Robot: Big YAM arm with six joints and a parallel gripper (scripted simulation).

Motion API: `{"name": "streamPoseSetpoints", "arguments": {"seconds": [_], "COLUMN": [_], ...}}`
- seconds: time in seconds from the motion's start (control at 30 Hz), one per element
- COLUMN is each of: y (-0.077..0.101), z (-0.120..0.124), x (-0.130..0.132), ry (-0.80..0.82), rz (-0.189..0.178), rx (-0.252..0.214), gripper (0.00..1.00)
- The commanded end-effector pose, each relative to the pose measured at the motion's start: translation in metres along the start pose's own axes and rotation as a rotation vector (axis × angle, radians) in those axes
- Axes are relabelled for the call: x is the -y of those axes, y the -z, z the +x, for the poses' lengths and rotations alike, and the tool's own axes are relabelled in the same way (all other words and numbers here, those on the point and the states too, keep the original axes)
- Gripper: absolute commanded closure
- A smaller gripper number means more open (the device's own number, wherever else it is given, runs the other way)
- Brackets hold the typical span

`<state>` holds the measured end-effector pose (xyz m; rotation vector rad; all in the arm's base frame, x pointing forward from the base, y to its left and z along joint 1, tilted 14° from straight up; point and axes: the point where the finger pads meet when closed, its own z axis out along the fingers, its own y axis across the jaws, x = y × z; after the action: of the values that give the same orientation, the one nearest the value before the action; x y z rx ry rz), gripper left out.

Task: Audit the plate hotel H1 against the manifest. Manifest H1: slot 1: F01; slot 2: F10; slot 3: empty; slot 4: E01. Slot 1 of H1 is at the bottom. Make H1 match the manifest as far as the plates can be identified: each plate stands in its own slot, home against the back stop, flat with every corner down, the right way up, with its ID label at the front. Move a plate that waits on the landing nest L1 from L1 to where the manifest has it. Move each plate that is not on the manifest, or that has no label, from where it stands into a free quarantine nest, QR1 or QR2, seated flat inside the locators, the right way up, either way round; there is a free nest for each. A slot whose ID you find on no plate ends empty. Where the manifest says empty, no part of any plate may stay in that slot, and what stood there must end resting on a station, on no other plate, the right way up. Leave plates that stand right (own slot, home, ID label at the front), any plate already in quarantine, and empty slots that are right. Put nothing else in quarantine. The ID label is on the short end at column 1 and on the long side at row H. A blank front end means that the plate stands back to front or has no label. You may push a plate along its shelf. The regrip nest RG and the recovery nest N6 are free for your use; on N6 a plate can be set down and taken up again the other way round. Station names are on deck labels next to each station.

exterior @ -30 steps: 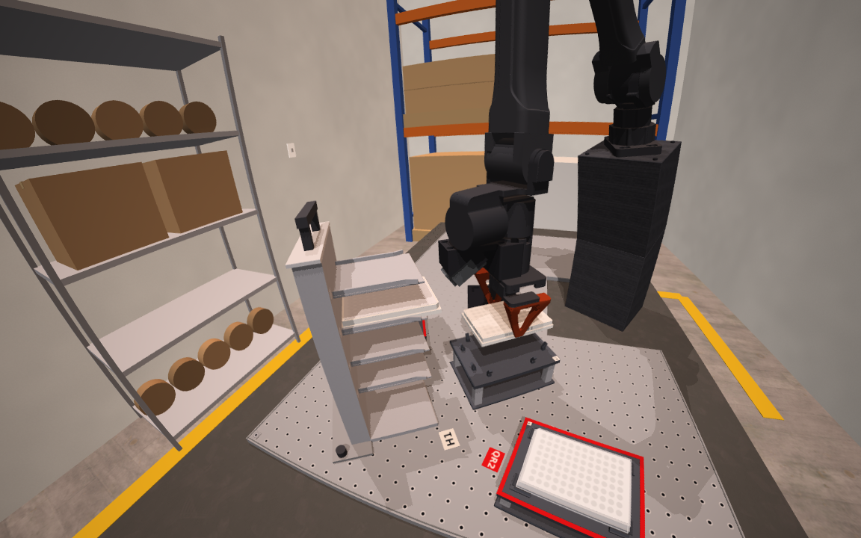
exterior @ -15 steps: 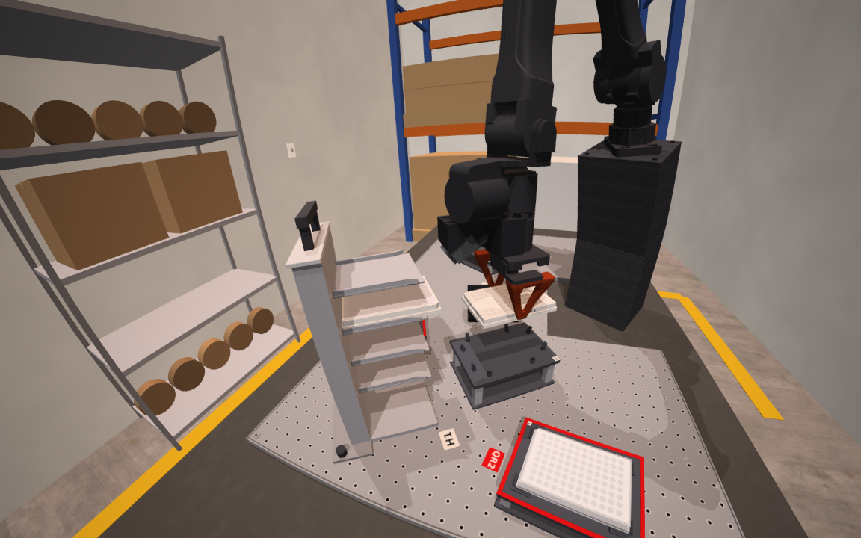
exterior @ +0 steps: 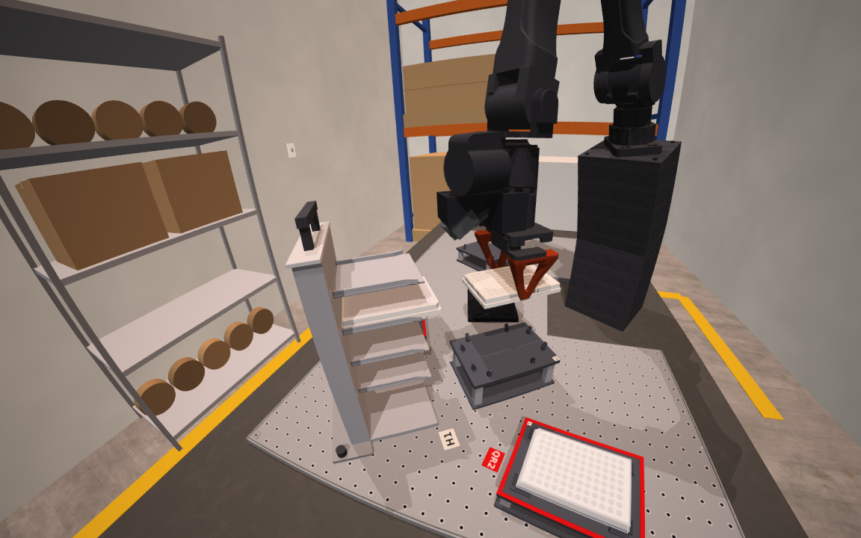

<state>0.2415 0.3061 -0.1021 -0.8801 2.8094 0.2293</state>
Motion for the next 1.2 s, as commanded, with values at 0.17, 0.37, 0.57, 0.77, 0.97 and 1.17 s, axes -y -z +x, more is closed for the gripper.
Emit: {"name": "streamPoseSetpoints", "arguments": {"seconds": [0.17,0.37,0.57,0.77,0.97,1.17], "y": [0.018,0.039,0.051,0.046,0.051,0.051], "z": [-0.005,-0.01,-0.004,-0.004,-0.005,-0.002], "x": [0.004,0.003,0.007,0.021,0.04,0.061], "ry": [0.0,0.0,-0.039,-0.105,-0.204,-0.304], "rz": [0.0,-0.004,-0.004,-0.005,-0.007,-0.006], "rx": [0.007,0.022,0.014,0.019,0.029,0.025], "gripper": [0.14,0.14,0.14,0.14,0.14,0.14]}}
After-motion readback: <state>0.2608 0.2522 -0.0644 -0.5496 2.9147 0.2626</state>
